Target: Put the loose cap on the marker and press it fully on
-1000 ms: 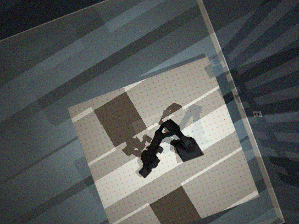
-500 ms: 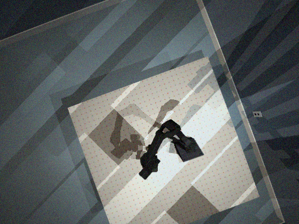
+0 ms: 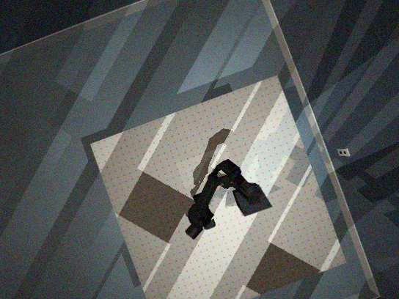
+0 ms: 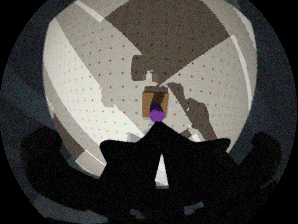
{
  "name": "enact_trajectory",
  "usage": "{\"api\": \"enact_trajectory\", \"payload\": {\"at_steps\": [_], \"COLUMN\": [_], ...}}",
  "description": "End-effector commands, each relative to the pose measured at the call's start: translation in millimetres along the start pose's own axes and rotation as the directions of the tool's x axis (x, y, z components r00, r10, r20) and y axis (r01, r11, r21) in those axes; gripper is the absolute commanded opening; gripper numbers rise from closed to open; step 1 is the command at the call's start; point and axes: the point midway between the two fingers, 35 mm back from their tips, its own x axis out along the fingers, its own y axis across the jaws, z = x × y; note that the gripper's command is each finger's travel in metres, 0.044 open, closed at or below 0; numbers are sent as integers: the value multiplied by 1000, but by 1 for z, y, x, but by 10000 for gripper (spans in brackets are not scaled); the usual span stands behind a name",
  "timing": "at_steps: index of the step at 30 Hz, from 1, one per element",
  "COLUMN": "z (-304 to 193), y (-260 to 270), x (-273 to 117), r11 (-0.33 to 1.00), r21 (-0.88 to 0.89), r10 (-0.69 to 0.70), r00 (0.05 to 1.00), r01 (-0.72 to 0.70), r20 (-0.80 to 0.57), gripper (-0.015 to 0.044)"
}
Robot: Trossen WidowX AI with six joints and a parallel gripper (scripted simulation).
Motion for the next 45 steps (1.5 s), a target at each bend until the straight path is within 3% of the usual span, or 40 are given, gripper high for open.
{"api": "enact_trajectory", "payload": {"at_steps": [1, 27, 33, 35, 40, 44, 45], "z": [0, 1, 3, 4, 4, 2, 2], "y": [-1, -1, 0, 1, 1, 0, 0], "x": [2, 40, 34, 25, -46, -55, -55], "r11": [1000, 1000, 1000, 1000, 1000, 1000, 1000], "r21": [-3, -2, 4, 3, -1, 0, 0], "r10": [-3, -4, 4, 7, 8, 6, 6], "r00": [1000, 1000, 1000, 1000, 1000, 1000, 1000], "r01": [3, 4, -4, -7, -8, -6, -6], "r20": [3, 4, 10, 10, 8, 8, 8], "gripper": [0, 0, 0, 0, 0, 0, 26]}}
